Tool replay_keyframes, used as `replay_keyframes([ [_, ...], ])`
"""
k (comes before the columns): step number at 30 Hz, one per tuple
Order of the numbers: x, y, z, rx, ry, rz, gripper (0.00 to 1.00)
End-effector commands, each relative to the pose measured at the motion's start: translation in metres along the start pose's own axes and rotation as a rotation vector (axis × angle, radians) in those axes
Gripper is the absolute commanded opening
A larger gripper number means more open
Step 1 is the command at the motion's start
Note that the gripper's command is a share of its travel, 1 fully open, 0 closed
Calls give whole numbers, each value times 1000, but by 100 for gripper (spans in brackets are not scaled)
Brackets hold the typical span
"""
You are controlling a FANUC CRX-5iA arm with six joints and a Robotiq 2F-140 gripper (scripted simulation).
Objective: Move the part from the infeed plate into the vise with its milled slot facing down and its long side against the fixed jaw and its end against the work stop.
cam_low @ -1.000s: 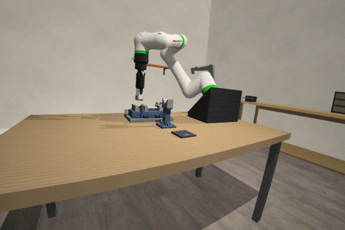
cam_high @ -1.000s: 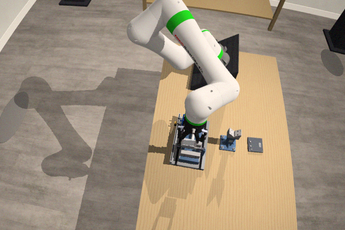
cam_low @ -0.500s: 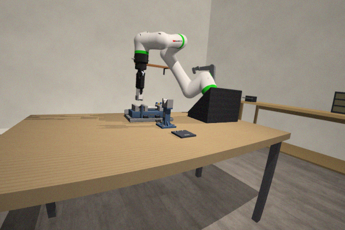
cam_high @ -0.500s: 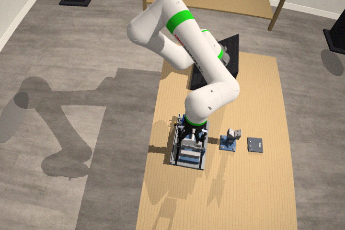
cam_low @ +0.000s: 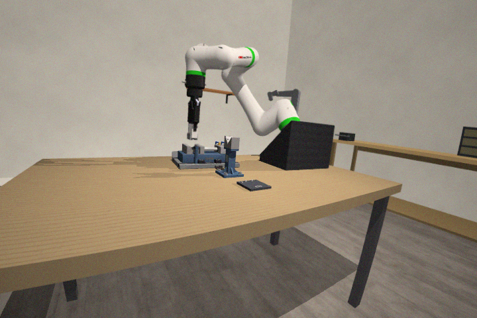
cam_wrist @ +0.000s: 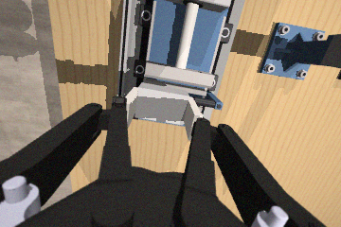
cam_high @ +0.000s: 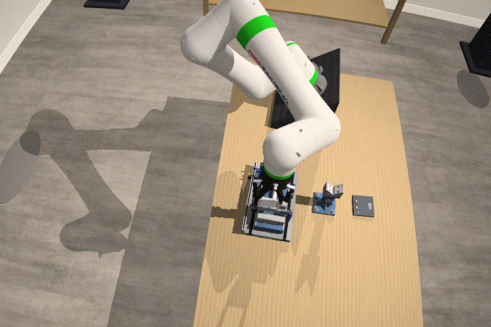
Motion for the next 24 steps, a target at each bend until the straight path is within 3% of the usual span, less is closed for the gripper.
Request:
replay_keyframes([
  [1, 0, 0, 0, 0, -1, 0, 0],
  [24, 15, 0, 0, 0, -1, 0, 0],
])
Point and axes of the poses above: the point where the finger pads meet when closed, its own x axis out along the fingers, its own y axis across the jaws, z = x × y, the point moved 8 cm from there along -x, back along the fingers, and after that the axes turned 9 degrees about -x, right-handed, at the moved point
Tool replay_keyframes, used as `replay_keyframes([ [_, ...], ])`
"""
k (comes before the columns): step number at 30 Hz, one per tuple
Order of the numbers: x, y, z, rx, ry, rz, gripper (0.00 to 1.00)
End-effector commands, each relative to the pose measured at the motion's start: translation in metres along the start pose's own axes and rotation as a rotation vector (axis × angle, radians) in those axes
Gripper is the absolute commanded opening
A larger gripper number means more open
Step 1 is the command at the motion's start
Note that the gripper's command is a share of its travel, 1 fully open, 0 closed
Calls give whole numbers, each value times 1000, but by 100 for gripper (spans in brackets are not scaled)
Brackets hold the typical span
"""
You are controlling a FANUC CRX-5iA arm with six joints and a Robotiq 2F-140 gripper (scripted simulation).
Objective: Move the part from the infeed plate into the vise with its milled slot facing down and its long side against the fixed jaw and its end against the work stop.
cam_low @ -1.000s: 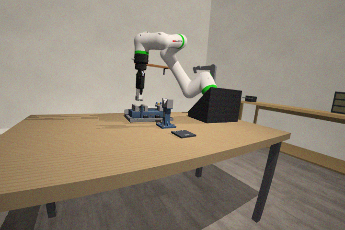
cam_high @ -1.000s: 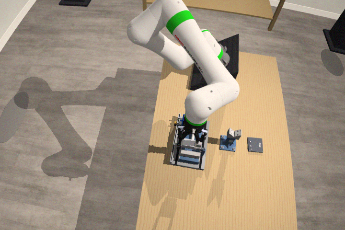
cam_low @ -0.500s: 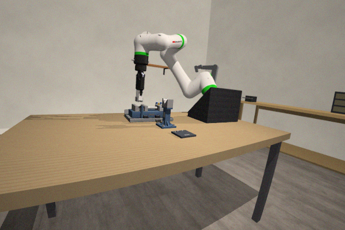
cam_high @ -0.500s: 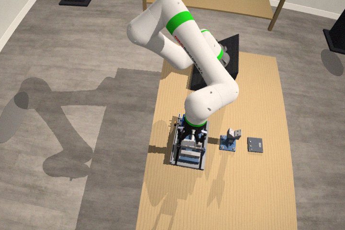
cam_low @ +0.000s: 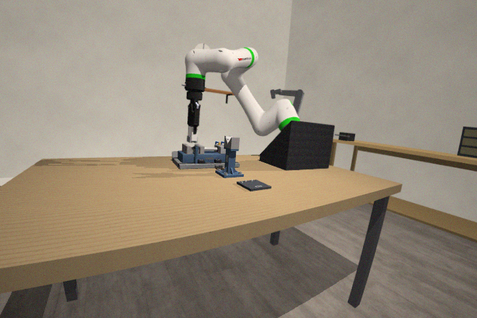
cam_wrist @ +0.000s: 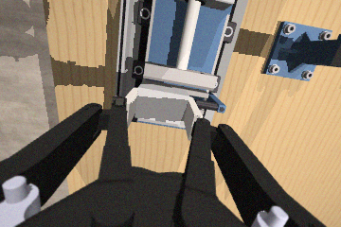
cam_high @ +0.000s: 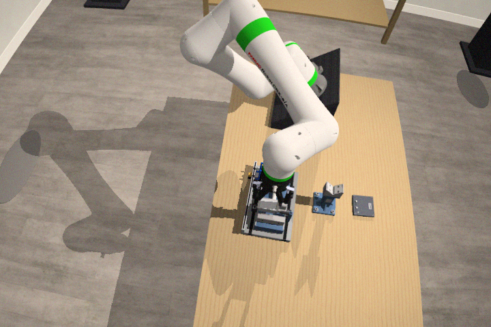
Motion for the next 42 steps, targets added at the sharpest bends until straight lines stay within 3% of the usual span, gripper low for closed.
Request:
replay_keyframes([
  [1, 2, 0, 0, 0, -1, 0, 0],
  [42, 5, 0, 0, 0, 0, 0, 0],
])
Point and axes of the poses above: the point where the finger pads meet when closed, its own x axis out along the fingers, its own y axis across the jaws, z = x × y, the point moved 8 cm from there along -x, back along the fingers, and after that the axes turned 9 degrees about -x, right-handed, at the moved point
